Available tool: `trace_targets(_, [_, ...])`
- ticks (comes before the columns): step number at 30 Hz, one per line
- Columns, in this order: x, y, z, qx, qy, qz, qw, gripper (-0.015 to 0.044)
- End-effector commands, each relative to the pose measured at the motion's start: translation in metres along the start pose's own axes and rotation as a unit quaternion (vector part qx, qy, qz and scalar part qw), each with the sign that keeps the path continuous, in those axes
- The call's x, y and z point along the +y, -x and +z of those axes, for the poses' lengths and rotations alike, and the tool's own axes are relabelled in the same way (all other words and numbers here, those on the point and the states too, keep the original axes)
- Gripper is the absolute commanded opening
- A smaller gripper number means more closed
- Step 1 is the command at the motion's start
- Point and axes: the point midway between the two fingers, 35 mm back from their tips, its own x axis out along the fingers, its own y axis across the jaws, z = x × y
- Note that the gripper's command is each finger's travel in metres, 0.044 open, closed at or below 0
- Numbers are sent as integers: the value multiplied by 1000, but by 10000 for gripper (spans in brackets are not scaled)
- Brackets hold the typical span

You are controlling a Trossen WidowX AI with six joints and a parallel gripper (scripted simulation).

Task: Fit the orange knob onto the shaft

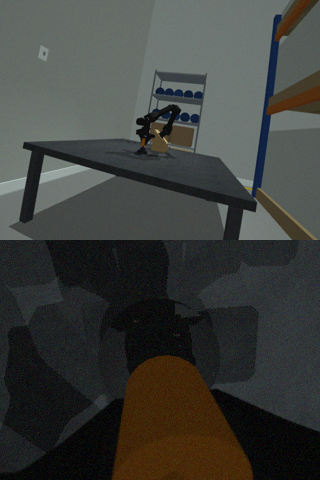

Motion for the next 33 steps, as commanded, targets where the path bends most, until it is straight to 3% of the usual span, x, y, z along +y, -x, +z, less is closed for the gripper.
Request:
trace_targets(1, [1,4,1,-1,0,1,1000,0])
trace_targets(10, [1,3,2,-1,-104,1,995,0])
trace_targets(33, [1,-1,1,-1,-104,1,995,0])
